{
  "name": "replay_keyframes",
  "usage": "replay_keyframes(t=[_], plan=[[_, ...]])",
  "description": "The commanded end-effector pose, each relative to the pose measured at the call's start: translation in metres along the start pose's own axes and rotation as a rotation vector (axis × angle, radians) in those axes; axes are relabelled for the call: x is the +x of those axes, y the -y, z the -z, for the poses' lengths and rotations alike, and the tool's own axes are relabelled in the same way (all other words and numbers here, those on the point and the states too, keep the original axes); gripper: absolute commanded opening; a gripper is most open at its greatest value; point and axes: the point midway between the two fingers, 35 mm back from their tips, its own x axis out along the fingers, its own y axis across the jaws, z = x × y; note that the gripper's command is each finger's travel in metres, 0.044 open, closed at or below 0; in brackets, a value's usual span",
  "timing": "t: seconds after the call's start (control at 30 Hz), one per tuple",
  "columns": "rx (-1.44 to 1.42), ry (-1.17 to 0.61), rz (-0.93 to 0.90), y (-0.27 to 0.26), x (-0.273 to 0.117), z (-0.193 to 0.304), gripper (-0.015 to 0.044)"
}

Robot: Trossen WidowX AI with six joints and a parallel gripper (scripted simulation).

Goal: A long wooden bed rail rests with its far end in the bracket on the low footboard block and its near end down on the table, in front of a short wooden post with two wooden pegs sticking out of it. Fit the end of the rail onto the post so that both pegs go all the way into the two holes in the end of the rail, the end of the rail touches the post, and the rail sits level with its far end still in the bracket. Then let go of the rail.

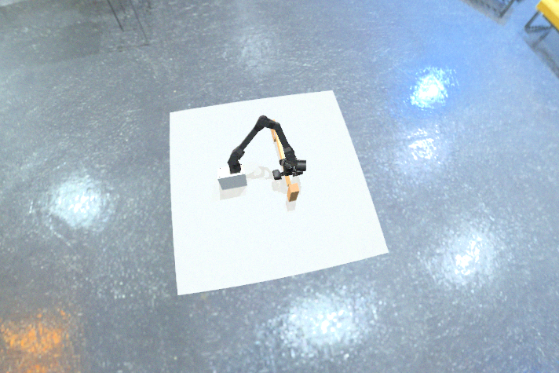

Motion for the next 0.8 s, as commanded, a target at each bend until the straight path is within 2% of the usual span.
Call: replay_keyframes(t=[0.0,0.3,0.53,0.57,0.77], plan=[[0.008,0.005,-0.004,-0.0013,0.0025,0.0003,0.0309],[0.008,0.005,-0.004,-0.0013,0.0025,0.0003,0.0073],[0.008,0.005,-0.004,-0.0013,0.0025,0.0003,0.0026],[0.008,0.005,-0.004,-0.0013,0.0025,0.0003,0.0],[0.008,0.005,-0.004,-0.0013,0.0025,0.0003,0.0]])
